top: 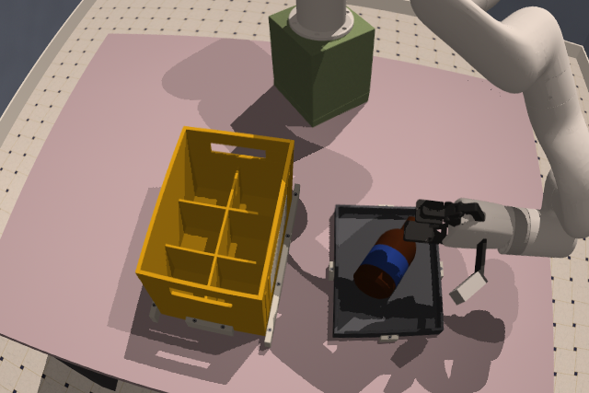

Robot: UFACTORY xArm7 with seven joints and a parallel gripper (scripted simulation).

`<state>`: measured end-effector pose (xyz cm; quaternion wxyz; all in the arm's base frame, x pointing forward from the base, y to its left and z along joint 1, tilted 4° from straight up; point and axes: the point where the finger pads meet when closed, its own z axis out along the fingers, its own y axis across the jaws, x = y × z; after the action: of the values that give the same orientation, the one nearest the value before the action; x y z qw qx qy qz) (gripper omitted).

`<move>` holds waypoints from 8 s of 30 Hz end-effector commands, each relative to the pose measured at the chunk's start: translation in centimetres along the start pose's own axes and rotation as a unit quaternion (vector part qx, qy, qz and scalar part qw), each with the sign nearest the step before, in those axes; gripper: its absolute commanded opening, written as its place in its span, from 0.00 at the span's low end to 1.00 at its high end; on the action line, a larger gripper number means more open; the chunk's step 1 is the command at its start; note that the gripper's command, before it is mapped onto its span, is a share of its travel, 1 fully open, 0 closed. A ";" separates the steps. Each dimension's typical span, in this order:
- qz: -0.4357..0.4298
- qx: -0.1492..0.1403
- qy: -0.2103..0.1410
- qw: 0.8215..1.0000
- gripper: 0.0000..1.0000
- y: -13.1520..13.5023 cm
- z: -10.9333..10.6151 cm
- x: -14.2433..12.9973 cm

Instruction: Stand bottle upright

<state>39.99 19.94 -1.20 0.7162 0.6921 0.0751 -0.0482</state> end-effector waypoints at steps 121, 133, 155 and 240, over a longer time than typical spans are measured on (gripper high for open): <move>-0.636 0.078 0.654 0.402 1.00 -0.5 -1.5 -6.2; -0.655 0.080 0.672 0.337 1.00 -0.4 -1.6 -6.5; -0.674 0.082 0.692 0.245 1.00 -0.3 -1.7 -7.0; -0.674 0.082 0.694 0.239 0.65 -0.3 -1.7 -7.0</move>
<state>32.87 21.32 -0.44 0.0288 0.2069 0.9777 -0.0213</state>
